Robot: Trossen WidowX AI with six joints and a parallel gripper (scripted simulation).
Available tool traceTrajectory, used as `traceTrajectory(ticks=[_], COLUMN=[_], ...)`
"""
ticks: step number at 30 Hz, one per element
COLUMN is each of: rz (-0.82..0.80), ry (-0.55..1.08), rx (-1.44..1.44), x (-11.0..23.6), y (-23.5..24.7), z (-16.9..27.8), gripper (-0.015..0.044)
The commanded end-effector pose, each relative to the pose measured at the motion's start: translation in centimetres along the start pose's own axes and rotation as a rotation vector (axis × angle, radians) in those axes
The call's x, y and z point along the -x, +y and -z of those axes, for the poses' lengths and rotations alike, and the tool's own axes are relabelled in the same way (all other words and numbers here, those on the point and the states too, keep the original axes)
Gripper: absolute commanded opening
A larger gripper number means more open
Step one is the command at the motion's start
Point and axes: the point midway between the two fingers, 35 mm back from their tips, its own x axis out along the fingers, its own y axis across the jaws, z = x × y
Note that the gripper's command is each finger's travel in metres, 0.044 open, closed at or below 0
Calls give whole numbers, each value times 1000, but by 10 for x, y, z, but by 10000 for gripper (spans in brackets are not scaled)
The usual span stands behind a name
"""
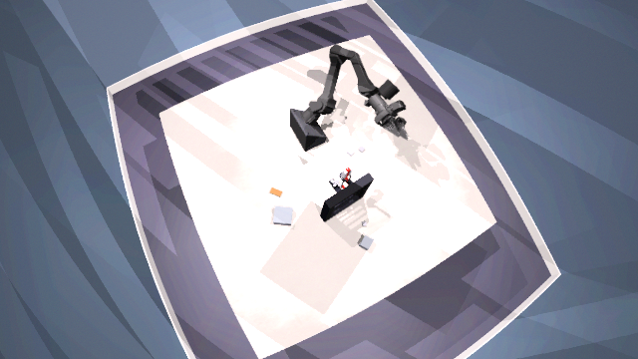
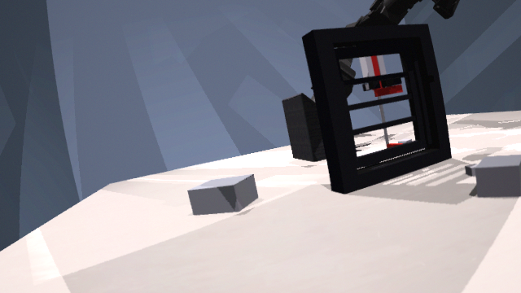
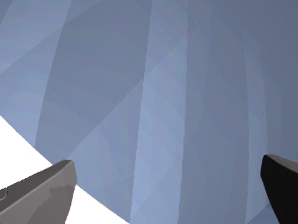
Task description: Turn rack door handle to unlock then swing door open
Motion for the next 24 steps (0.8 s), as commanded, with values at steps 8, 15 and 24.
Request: traceTrajectory(ticks=[8, 15, 24], rz=[-23, -63, -137], ry=[184, 378, 615], rx=[69, 119, 142], x=[-20, -34, -43], y=[-7, -17, -30], z=[29, 61, 102], gripper=[297, 297, 297])
